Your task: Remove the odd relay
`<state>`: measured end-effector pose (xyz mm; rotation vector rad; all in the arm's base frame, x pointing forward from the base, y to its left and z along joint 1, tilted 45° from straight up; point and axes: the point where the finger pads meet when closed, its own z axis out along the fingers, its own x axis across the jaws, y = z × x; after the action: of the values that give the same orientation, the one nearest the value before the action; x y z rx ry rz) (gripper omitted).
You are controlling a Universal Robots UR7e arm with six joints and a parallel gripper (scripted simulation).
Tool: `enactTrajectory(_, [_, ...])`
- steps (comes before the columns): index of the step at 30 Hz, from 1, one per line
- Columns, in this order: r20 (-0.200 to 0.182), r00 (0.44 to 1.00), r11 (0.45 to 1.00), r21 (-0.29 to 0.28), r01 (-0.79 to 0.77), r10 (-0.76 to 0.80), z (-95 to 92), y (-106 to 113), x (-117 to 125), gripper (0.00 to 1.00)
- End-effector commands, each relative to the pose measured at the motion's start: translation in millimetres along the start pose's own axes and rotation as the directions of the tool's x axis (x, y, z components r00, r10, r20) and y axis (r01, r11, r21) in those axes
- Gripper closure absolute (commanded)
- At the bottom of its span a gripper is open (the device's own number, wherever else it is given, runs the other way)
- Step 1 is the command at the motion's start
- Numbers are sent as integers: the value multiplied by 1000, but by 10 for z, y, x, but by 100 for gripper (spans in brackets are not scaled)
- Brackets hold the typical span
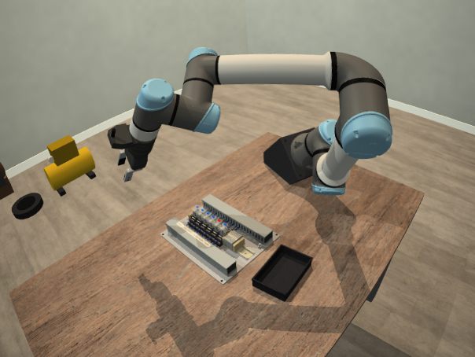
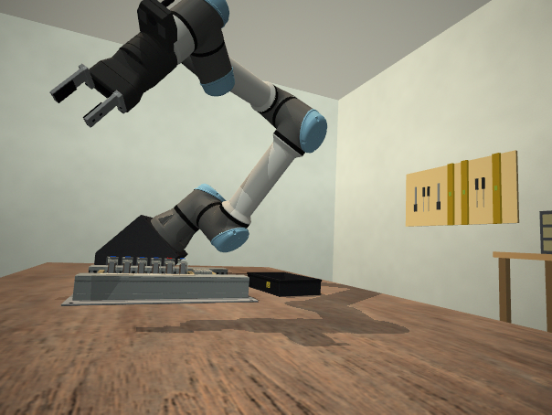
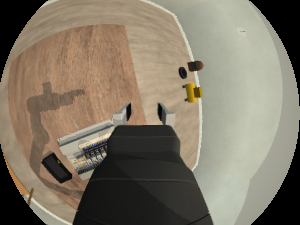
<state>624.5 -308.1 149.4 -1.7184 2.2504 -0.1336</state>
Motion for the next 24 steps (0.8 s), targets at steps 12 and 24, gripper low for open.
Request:
enactTrajectory(12, [-1, 1000, 1000, 1, 0, 0, -7, -3, 6, 0])
enactTrajectory(24, [-1, 1000, 1000, 1, 0, 0, -7, -3, 6, 2])
